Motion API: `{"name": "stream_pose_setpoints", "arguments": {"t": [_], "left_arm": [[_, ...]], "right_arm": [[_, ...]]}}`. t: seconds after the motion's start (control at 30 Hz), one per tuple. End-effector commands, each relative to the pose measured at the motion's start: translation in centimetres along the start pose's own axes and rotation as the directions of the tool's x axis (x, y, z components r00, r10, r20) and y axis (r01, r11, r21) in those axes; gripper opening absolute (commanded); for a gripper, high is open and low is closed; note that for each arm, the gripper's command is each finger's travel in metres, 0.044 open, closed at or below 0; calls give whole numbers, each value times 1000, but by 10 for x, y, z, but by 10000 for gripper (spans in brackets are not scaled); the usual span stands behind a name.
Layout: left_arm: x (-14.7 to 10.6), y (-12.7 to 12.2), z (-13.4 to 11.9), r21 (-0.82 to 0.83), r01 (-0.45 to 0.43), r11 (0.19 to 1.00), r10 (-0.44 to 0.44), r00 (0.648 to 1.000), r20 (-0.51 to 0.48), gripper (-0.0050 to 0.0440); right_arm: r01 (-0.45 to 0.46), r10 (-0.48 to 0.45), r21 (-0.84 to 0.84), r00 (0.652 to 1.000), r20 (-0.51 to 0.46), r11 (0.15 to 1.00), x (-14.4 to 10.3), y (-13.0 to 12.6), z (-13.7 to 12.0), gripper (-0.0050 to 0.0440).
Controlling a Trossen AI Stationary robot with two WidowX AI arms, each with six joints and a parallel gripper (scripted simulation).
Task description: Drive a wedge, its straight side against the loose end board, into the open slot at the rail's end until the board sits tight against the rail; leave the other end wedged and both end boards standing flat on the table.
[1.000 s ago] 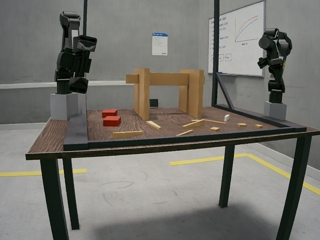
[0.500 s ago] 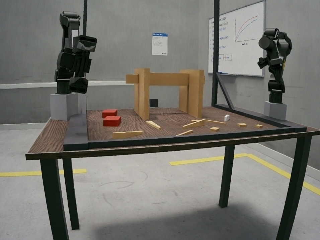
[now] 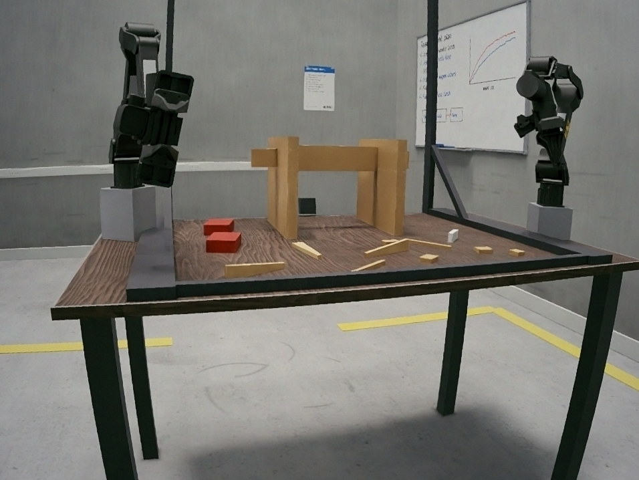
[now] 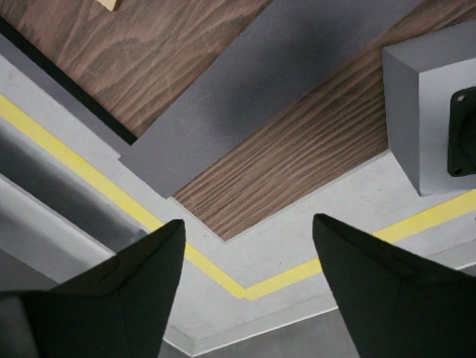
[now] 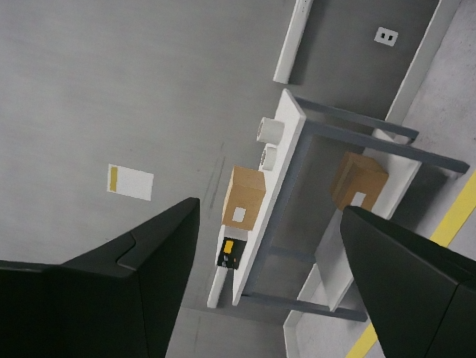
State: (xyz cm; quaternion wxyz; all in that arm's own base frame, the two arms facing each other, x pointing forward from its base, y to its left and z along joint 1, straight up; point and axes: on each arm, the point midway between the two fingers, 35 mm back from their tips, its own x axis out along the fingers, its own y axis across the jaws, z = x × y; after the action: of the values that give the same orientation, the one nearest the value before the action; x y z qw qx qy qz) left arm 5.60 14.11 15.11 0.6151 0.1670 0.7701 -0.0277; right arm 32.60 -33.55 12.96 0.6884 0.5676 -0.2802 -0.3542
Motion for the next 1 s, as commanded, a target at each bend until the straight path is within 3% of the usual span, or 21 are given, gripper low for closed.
{"name": "stream_pose_setpoints", "arguments": {"t": [0.0,0.27,0.57,0.63,0.67,0.7,0.73,0.8,0.97], "left_arm": [[-3,2,0,-5,-15,1000,15,1000,6,248],[-11,10,8,23,-17,1000,16,999,37,248],[-34,32,42,107,-3,994,-14,989,149,248],[-34,32,42,107,-3,994,-14,989,149,248],[-36,34,46,121,3,993,-22,986,163,248],[-31,29,43,114,17,993,-34,988,149,248],[-36,35,48,123,6,992,-27,986,166,248],[-44,42,59,145,-4,989,-26,979,200,248],[-57,52,86,212,11,977,-70,960,270,248]], "right_arm": [[-25,25,5,1000,5,1000,1,11,2,248],[-35,32,-66,999,-41,997,7,24,-14,248],[-25,-70,-399,973,-222,916,17,34,-81,248],[-25,-70,-399,973,-222,916,17,34,-81,248],[-28,-94,-449,965,-245,893,17,32,-91,248],[23,-148,-461,960,-236,887,16,7,-89,248],[-25,-112,-472,960,-259,881,17,28,-96,248],[-70,-114,-532,946,-305,844,15,41,-113,248],[-178,-202,-706,885,-419,686,6,47,-160,248]]}}
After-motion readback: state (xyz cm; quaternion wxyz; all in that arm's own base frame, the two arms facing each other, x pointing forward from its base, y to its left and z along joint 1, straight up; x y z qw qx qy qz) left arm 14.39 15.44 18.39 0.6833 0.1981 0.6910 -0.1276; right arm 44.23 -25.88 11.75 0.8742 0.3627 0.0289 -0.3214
